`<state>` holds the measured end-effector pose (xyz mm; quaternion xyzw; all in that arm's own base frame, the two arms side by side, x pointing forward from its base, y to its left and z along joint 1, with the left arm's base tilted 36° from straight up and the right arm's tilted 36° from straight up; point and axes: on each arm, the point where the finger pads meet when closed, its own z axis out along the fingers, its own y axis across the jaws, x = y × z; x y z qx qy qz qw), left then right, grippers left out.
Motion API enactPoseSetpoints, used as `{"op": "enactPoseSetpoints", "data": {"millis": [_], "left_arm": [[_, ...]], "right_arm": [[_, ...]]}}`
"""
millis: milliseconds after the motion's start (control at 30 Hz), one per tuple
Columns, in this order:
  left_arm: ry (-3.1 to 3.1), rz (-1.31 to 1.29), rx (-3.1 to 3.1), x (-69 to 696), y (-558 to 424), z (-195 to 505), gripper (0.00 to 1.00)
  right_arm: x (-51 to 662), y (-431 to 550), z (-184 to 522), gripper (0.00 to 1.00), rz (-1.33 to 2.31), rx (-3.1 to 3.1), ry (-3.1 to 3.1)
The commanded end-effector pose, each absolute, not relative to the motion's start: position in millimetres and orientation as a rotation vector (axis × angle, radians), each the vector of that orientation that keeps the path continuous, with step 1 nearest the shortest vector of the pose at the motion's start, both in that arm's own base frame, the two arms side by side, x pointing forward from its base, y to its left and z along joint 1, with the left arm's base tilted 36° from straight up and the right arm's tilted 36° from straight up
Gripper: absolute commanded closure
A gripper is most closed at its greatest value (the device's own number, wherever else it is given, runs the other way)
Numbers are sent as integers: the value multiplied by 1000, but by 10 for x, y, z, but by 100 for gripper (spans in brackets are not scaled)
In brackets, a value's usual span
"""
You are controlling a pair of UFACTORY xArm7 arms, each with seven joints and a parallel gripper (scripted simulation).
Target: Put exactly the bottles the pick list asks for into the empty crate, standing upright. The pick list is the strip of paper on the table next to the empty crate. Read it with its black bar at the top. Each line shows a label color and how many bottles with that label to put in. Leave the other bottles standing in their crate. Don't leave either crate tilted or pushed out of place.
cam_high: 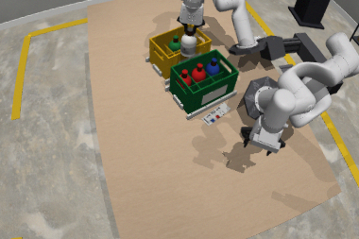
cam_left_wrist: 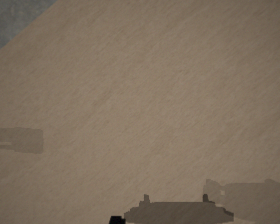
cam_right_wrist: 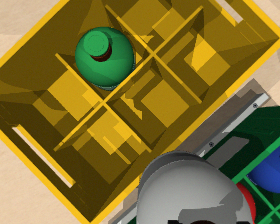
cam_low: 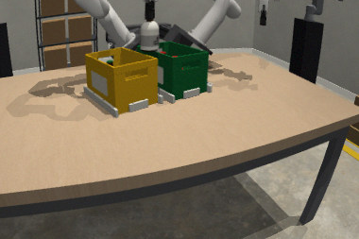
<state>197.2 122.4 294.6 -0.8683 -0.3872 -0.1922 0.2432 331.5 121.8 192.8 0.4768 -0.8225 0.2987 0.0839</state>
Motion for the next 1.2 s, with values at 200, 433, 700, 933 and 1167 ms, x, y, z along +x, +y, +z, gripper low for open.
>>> {"op": "enactPoseSetpoints", "data": {"millis": [200, 433, 700, 933, 1167], "left_arm": [[-1057, -529, -2372, 1977, 1222, 2959, 0], [-1057, -529, -2372, 1977, 1222, 2959, 0], [-1057, -529, -2372, 1977, 1222, 2959, 0], [-1057, -529, -2372, 1977, 1222, 2959, 0], [-1057, -529, -2372, 1977, 1222, 2959, 0]], "right_arm": [[3214, 1319, 1858, 100, 892, 1427, -2457], [3119, 1395, 1787, 100, 891, 1427, -2457], [3038, 1460, 1727, 100, 891, 1427, -2457], [2944, 1535, 1656, 100, 891, 1426, -2457], [2849, 1611, 1585, 100, 891, 1426, -2457]]}}
